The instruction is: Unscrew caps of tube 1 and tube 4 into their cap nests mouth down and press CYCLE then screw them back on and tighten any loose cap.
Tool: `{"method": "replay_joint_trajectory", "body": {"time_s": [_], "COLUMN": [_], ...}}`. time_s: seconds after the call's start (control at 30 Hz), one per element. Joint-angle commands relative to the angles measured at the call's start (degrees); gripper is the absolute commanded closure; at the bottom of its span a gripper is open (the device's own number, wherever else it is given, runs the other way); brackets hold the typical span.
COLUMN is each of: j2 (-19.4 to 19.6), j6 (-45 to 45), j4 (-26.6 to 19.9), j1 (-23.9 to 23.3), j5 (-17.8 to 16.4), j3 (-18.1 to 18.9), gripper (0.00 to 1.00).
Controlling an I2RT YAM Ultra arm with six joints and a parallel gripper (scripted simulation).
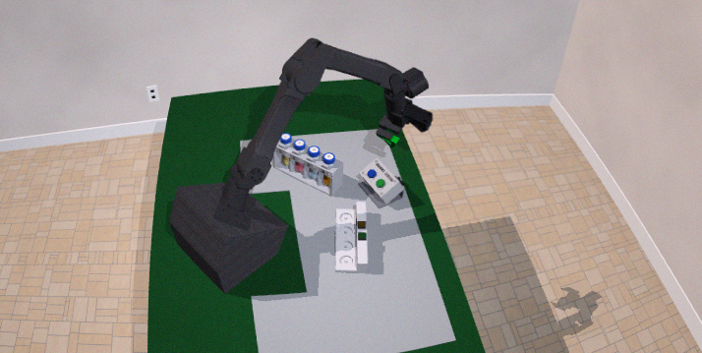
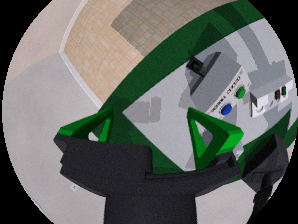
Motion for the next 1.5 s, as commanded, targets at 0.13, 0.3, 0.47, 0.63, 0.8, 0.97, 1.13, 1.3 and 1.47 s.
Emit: {"method": "replay_joint_trajectory", "body": {"time_s": [0.13, 0.3, 0.47, 0.63, 0.8, 0.97, 1.13, 1.3, 1.47], "j2": [-0.48, -0.48, -0.48, -0.48, -0.48, -0.48, -0.48, -0.48, -0.48], "j6": [-0.01, -0.01, -0.01, -0.01, -0.01, -0.01, -0.01, -0.01, -0.01], "j4": [0.12, 0.12, 0.12, 0.12, 0.12, 0.12, 0.12, 0.12, 0.12], "j1": [-0.08, -0.08, -0.08, -0.08, -0.08, -0.08, -0.08, -0.08, -0.08], "j5": [0.01, 0.01, 0.01, 0.01, 0.01, 0.01, 0.01, 0.01, 0.01], "j3": [0.27, 0.27, 0.27, 0.27, 0.27, 0.27, 0.27, 0.27, 0.27], "gripper": [0.00, 0.00, 0.00, 0.51, 0.51, 0.51, 0.51, 0.51, 0.51]}}
